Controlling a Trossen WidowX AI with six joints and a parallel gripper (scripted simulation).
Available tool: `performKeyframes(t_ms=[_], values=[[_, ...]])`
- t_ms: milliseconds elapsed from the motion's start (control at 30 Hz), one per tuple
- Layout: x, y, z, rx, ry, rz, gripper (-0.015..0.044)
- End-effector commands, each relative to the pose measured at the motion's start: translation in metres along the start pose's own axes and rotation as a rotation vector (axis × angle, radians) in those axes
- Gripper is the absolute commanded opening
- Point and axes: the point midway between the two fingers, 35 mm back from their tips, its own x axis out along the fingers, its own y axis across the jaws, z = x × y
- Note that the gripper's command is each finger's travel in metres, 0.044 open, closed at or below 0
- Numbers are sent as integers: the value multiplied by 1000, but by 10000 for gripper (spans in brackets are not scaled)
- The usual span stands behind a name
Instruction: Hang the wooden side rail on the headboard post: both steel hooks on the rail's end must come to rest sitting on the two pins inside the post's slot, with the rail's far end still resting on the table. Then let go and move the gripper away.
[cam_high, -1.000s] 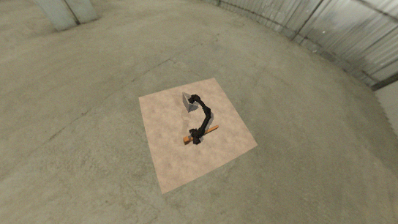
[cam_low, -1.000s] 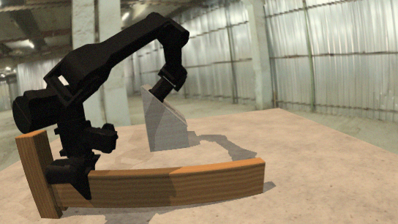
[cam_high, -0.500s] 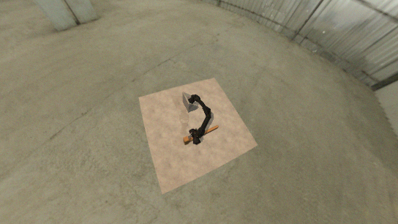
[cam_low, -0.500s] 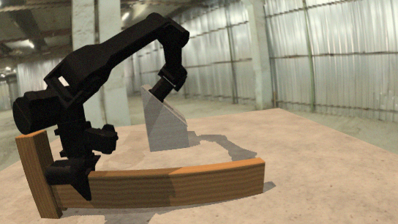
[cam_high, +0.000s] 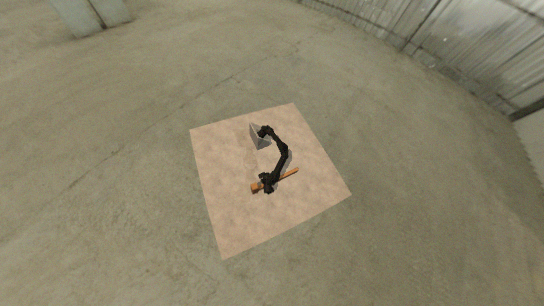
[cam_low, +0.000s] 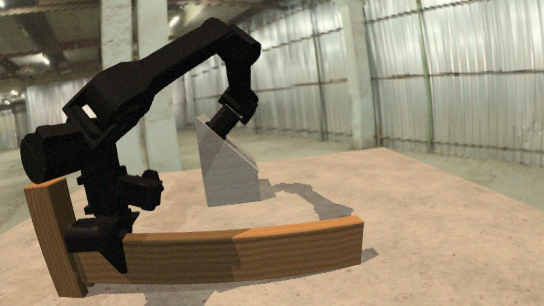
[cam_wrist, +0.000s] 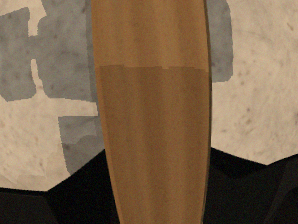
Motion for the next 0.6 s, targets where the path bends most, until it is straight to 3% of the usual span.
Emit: performKeyframes(t_ms=[0, 267, 433, 567], values=[[0, 0, 0, 0, 0, 0, 105], [0, 0, 0, 0, 0, 0, 315], [-35, 0, 0, 6, 9, -5, 440], [-40, 0, 0, 7, 10, -5, 440]])
